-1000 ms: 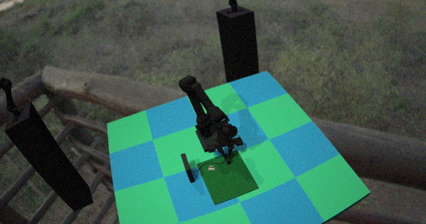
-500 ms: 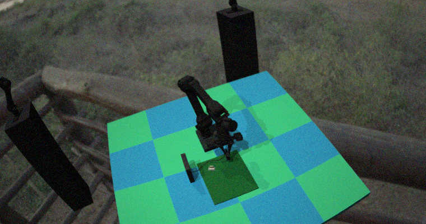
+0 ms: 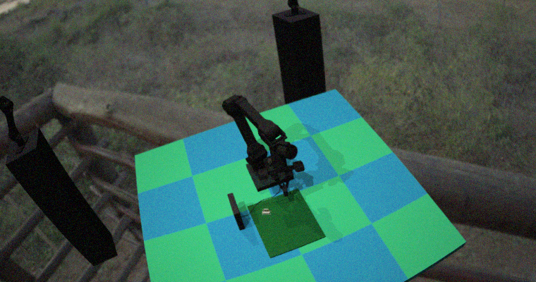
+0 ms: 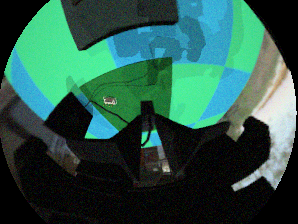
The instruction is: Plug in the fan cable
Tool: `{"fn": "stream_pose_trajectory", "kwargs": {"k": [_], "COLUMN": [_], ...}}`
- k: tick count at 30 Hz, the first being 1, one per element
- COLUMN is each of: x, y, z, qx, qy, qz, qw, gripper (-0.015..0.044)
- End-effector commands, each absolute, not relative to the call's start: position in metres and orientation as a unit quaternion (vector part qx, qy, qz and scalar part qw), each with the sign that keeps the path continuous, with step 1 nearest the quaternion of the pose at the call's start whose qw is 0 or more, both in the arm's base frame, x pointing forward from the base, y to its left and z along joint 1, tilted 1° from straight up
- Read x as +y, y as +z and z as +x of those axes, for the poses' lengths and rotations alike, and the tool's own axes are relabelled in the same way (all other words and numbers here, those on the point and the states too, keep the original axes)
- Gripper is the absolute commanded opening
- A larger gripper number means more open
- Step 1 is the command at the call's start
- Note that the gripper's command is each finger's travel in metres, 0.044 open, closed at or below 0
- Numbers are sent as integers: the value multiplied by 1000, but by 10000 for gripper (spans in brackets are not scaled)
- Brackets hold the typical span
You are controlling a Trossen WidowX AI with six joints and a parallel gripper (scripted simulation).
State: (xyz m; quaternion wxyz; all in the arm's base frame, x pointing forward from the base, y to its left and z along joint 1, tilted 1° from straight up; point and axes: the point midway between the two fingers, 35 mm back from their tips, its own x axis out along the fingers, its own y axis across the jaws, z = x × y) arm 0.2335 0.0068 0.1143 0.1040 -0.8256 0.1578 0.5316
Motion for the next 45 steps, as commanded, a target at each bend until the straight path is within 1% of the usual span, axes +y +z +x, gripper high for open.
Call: {"fn": "stream_pose_trajectory", "kwargs": {"k": [1, 25, 35, 45], "x": [7, -2, -6, -11], "y": [118, 122, 123, 123], "z": [237, 251, 257, 263], "qx": [183, 400, 485, 561], "qy": [529, 467, 414, 344], "qz": [-816, -655, -556, -442], "qw": [147, 438, 534, 609], "gripper": [0, 0, 0, 0]}}
